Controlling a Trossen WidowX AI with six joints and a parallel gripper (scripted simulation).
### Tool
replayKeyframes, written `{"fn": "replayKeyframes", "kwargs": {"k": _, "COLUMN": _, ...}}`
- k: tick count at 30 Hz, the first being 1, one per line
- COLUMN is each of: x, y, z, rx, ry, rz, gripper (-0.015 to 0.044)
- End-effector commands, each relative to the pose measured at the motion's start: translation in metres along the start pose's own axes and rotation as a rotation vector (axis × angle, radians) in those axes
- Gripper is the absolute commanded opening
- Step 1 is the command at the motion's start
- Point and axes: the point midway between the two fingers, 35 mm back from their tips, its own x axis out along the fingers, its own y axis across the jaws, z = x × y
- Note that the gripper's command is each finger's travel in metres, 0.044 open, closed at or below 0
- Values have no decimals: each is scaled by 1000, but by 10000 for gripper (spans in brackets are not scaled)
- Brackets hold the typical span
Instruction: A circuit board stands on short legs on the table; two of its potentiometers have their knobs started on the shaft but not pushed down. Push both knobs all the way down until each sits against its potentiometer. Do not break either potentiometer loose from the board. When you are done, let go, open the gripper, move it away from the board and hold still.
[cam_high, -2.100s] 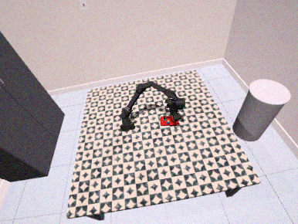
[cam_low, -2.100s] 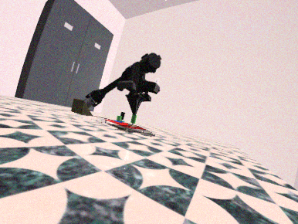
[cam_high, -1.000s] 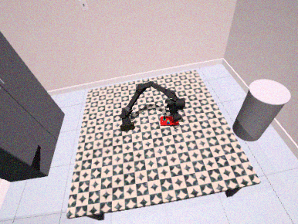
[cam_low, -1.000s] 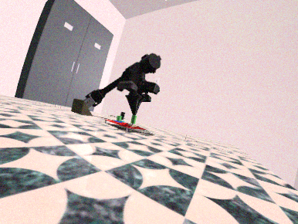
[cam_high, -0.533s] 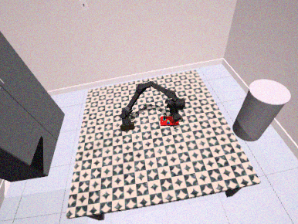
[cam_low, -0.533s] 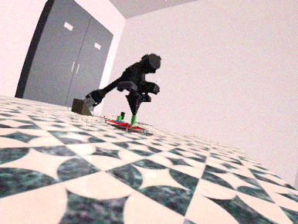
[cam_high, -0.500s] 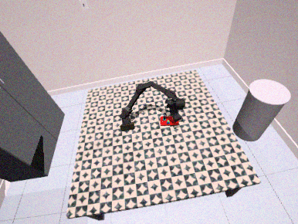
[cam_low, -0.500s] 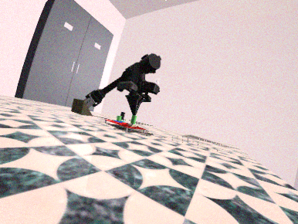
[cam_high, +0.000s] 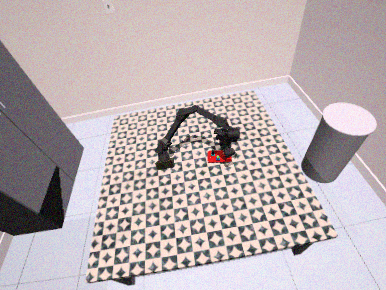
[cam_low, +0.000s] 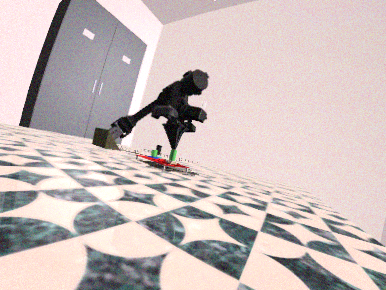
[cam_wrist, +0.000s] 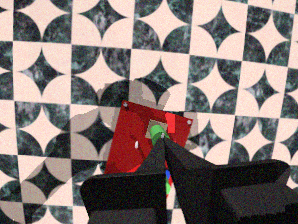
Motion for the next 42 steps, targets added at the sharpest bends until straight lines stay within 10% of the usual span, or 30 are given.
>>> {"fn": "replayKeyframes", "kwargs": {"k": 1, "x": 10, "y": 4, "z": 2, "rx": -17, "ry": 14, "rz": 3, "gripper": 0}}
{"fn": "replayKeyframes", "kwargs": {"k": 22, "x": -20, "y": 3, "z": 6, "rx": -17, "ry": 15, "rz": 2, "gripper": 0}}
{"fn": "replayKeyframes", "kwargs": {"k": 38, "x": -53, "y": 15, "z": -64, "rx": -11, "ry": 22, "rz": -7, "gripper": 420}}
{"fn": "replayKeyframes", "kwargs": {"k": 42, "x": -66, "y": 28, "z": -110, "rx": -9, "ry": 24, "rz": -6, "gripper": 440}}
